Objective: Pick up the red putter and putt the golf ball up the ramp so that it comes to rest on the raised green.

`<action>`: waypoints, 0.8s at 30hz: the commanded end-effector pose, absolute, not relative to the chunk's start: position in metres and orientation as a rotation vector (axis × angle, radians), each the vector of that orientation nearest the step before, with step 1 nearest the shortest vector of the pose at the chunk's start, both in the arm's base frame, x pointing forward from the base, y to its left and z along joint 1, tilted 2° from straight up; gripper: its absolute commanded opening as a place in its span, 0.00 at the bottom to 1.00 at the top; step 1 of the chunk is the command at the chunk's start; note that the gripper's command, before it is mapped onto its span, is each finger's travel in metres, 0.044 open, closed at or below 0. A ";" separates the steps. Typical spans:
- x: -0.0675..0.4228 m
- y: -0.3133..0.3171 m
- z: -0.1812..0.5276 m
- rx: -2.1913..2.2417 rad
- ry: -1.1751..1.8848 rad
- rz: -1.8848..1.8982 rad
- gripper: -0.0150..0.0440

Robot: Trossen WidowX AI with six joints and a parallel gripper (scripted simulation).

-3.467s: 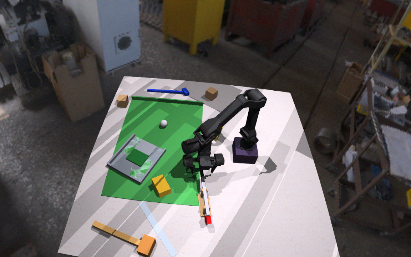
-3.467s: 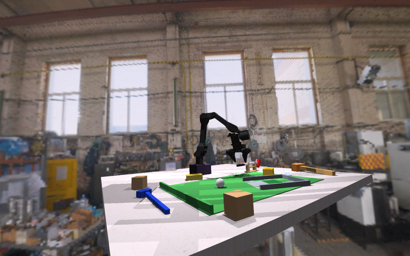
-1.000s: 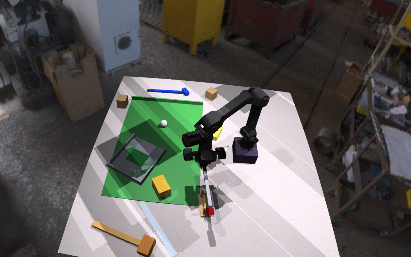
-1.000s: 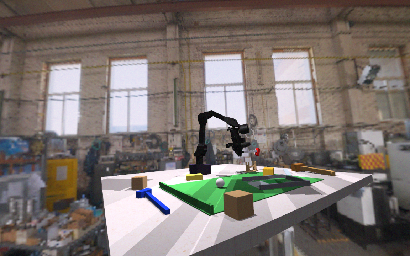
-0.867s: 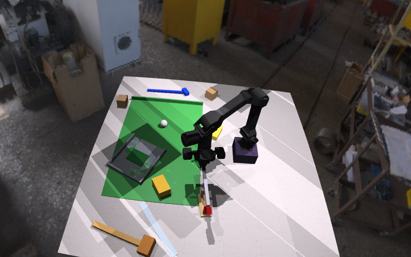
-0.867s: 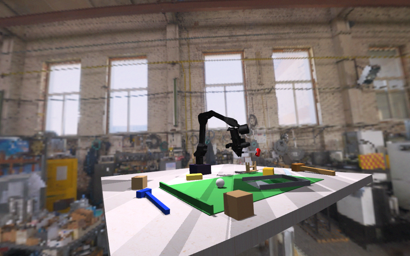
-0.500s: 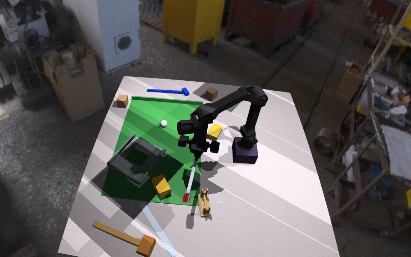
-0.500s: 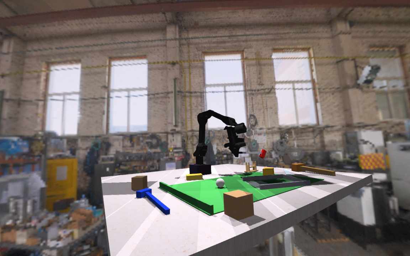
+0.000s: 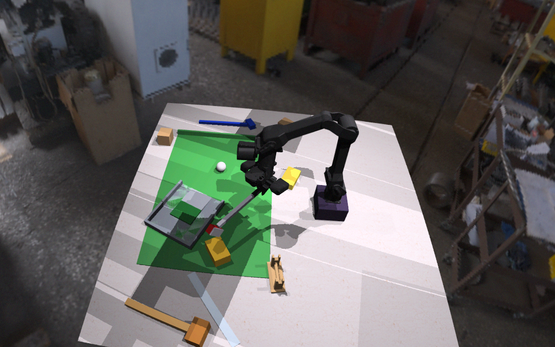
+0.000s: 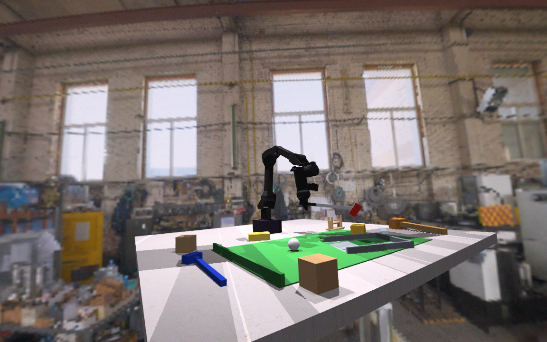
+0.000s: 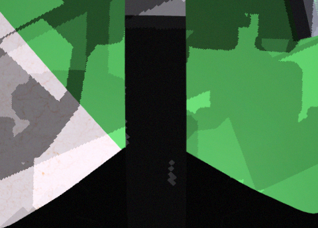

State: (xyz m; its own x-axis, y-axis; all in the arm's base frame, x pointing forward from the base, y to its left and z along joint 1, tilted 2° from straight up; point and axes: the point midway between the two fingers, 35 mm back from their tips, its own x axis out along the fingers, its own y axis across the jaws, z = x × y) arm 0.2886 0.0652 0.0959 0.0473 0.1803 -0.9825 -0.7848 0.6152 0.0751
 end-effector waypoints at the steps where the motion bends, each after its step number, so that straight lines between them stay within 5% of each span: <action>1: 0.294 0.041 0.099 -0.465 1.374 0.665 0.25; 24: 0.276 -0.085 0.102 0.133 1.533 -0.039 0.25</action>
